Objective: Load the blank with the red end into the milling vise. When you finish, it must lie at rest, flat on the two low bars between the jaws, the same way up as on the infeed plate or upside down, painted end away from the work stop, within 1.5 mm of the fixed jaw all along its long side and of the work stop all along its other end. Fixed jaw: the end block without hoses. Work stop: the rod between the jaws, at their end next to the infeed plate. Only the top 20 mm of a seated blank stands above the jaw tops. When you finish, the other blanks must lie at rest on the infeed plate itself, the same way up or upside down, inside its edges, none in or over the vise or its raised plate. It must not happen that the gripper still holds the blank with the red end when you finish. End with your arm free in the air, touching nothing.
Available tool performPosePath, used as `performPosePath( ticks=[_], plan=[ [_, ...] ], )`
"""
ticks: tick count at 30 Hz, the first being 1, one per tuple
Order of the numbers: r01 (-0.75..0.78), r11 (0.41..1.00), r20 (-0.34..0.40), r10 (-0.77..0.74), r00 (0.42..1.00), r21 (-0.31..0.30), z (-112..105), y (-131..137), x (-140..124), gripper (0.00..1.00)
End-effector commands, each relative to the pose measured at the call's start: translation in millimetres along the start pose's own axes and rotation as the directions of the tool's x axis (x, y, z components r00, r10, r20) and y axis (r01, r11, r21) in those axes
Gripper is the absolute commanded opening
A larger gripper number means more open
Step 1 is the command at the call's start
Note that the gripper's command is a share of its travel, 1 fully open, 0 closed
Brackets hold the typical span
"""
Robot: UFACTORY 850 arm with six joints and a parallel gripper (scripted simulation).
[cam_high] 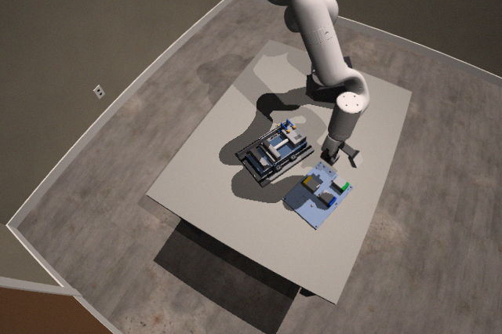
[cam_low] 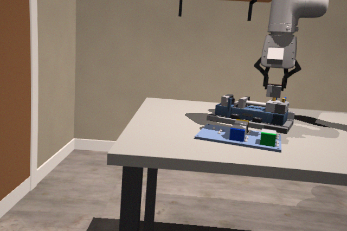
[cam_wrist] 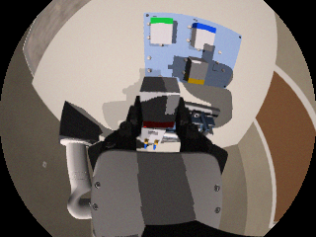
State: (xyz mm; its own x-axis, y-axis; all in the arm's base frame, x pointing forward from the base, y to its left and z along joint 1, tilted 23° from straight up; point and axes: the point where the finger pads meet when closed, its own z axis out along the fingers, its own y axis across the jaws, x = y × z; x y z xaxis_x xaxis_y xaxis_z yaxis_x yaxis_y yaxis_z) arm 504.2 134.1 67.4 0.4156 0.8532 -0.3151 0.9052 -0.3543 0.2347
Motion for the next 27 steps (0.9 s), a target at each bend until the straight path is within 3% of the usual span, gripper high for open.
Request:
performPosePath(
  ticks=[1,27],
  plan=[
    [0.0,1.0,-0.001,0.0,1.0,-0.001,-4.1,0.7,0.5,0.0],
    [0.0,1.0,-0.001,0.0,1.0,-0.001,2.5,0.7,0.6,0.0]
  ],
)
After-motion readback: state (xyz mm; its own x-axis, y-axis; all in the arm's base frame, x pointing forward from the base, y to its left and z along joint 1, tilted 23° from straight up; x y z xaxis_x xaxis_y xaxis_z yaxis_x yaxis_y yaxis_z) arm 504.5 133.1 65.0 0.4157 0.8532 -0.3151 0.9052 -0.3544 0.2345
